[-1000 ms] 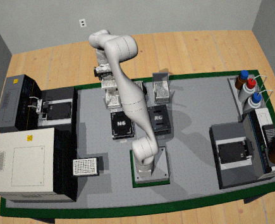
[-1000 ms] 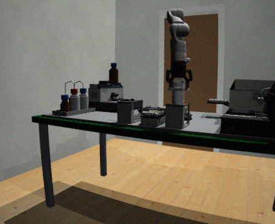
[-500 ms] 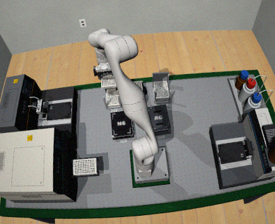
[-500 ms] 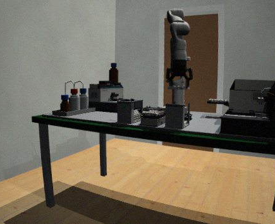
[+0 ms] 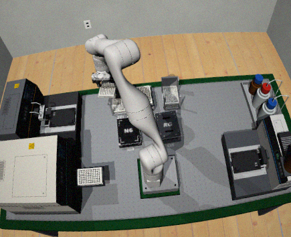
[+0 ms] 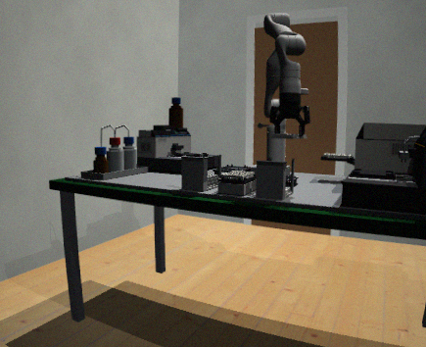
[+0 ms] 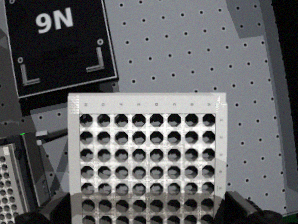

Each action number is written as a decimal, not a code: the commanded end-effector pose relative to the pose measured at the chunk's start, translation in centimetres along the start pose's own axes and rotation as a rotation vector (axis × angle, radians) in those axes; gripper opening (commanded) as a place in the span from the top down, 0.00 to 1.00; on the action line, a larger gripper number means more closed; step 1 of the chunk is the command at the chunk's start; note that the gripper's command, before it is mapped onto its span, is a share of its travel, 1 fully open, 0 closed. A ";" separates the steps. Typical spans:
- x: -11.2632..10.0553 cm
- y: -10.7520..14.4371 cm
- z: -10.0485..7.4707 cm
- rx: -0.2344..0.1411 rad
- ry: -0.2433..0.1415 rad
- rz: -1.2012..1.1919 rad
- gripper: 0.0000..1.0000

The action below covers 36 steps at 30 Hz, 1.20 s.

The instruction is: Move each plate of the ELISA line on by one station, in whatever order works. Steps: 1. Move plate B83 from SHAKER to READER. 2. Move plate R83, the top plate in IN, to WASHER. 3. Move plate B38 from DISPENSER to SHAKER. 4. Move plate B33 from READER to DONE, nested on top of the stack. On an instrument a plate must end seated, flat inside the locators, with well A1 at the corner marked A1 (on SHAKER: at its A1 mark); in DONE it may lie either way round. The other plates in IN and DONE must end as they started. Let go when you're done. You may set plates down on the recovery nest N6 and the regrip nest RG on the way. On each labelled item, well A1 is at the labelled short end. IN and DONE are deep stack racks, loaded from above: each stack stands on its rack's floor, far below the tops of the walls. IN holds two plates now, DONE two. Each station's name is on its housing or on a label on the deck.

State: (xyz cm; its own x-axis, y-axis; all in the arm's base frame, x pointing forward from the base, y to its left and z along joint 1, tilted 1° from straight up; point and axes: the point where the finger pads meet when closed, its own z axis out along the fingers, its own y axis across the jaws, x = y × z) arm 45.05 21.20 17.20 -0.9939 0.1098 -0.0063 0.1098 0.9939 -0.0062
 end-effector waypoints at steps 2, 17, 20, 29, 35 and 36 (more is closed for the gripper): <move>0.7 1.0 -0.1 0.001 -0.004 0.045 0.06; 3.5 4.3 -0.1 0.001 -0.004 0.197 0.06; 4.1 5.1 -0.1 0.001 -0.004 0.232 0.06; 6.1 7.4 0.0 0.000 -0.004 0.337 0.06; 6.8 8.3 0.0 0.000 -0.004 0.383 0.06; 6.8 8.3 0.0 0.000 -0.004 0.395 0.06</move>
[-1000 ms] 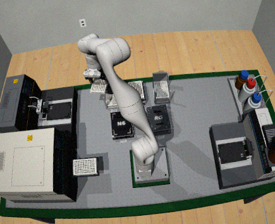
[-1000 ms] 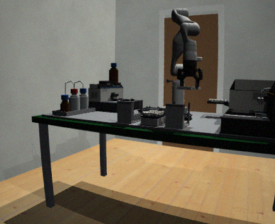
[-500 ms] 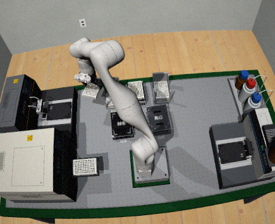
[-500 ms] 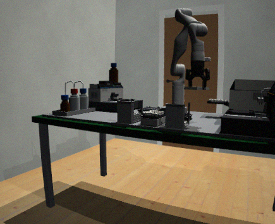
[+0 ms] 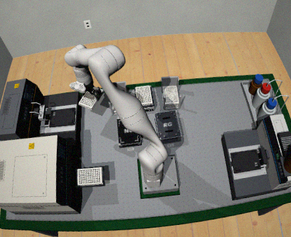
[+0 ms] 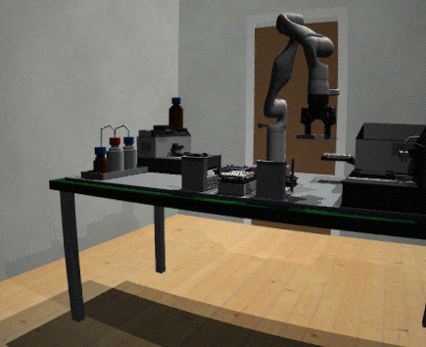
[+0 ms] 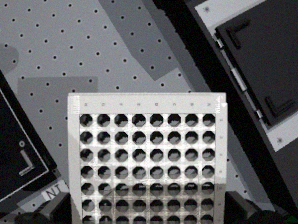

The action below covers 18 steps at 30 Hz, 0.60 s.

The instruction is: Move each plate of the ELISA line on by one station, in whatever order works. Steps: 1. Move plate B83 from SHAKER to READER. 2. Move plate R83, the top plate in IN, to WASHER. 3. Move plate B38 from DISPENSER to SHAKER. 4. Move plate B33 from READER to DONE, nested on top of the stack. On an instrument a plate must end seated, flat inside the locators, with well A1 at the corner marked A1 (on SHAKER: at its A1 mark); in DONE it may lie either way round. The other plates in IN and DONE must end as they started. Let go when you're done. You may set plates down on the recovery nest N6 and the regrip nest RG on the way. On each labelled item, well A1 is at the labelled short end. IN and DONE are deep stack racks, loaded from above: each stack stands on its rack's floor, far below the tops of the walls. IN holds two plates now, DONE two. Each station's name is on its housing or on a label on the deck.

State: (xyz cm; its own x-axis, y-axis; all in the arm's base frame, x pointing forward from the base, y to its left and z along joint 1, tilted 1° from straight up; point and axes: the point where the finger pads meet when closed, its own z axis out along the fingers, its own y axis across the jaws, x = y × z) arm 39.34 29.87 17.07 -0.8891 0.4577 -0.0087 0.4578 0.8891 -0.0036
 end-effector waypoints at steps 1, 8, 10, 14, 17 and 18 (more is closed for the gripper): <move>0.3 0.2 -0.1 0.000 -0.003 0.041 0.06; 2.2 1.7 -0.1 -0.001 -0.003 0.123 0.06; 2.7 2.1 -0.1 -0.001 -0.003 0.146 0.06; 3.5 2.7 -0.1 -0.001 -0.003 0.181 0.06; 4.0 3.2 -0.1 -0.001 -0.003 0.205 0.06; 4.2 3.3 -0.1 -0.001 -0.003 0.216 0.06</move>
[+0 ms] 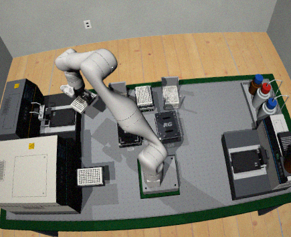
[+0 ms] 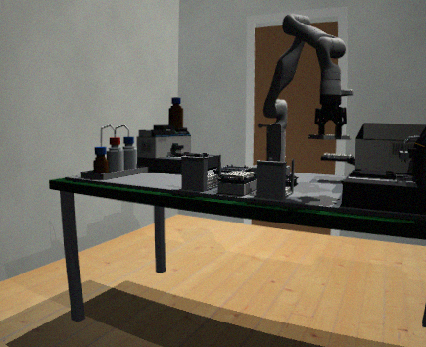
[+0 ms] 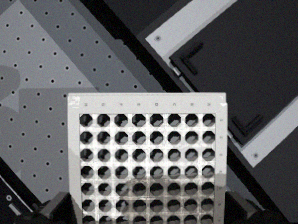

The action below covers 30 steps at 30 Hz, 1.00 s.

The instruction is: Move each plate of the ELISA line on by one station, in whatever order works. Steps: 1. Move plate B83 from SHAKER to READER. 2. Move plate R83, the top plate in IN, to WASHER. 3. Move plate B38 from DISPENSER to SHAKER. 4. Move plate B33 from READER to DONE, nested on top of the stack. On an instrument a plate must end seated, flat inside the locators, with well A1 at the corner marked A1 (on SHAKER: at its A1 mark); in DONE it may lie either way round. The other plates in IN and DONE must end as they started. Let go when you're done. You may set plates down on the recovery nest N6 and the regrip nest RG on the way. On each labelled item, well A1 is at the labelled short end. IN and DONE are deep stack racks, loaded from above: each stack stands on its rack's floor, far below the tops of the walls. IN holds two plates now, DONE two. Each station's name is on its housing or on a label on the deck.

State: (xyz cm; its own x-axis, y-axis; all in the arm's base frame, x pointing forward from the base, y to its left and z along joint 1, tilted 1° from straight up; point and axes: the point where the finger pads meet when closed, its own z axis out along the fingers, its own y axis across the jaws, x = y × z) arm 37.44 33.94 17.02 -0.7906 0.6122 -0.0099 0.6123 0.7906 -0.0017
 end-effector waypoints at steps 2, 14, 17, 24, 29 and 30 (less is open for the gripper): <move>0.7 0.5 -0.1 -0.001 -0.002 0.056 0.06; 2.3 2.2 -0.1 -0.001 -0.002 0.173 0.06; 3.0 2.9 -0.1 -0.001 -0.002 0.208 0.06; 4.2 4.2 -0.1 -0.001 -0.002 0.289 0.06; 4.9 4.9 -0.1 -0.001 -0.002 0.348 0.06; 4.9 4.9 -0.1 -0.001 -0.002 0.348 0.06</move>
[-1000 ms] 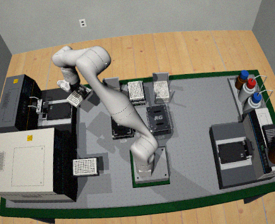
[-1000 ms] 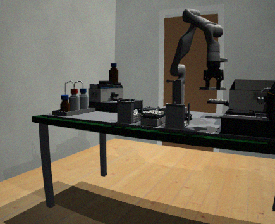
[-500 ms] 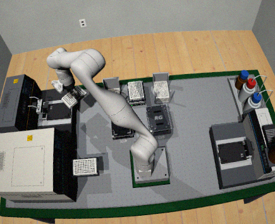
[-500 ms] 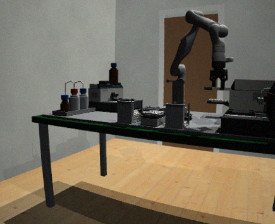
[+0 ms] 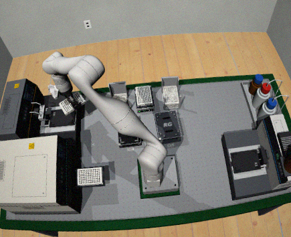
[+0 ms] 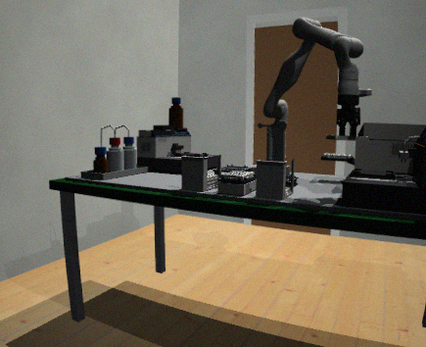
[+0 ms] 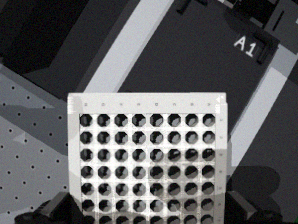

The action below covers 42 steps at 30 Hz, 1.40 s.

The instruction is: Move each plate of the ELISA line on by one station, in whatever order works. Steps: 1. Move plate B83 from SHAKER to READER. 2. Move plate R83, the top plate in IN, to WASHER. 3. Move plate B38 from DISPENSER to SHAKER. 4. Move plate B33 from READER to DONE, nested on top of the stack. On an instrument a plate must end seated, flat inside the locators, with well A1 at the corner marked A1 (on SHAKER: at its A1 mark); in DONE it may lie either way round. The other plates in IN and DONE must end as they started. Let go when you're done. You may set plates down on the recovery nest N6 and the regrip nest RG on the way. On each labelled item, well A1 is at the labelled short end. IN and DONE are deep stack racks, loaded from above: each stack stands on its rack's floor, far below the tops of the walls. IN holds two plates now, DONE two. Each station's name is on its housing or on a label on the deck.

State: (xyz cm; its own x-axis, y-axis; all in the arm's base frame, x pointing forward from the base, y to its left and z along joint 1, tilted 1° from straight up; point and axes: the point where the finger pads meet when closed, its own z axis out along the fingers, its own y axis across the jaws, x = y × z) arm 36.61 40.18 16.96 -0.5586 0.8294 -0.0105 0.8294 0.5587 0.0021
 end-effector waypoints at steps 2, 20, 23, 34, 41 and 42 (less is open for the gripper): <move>0.8 0.5 -0.1 -0.001 -0.001 0.040 0.06; 4.7 2.6 -0.1 -0.001 -0.001 0.227 0.06; 5.6 3.1 -0.1 -0.001 -0.001 0.262 0.06; 8.5 4.7 -0.1 -0.001 -0.001 0.379 0.06; 8.6 4.8 -0.1 -0.001 -0.001 0.449 0.06; 8.6 4.8 -0.1 -0.001 -0.001 0.460 0.06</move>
State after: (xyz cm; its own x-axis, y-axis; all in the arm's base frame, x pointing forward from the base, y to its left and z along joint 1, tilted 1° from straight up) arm 35.75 49.85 16.85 -0.1686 0.9856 -0.0093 0.9857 0.1687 0.0065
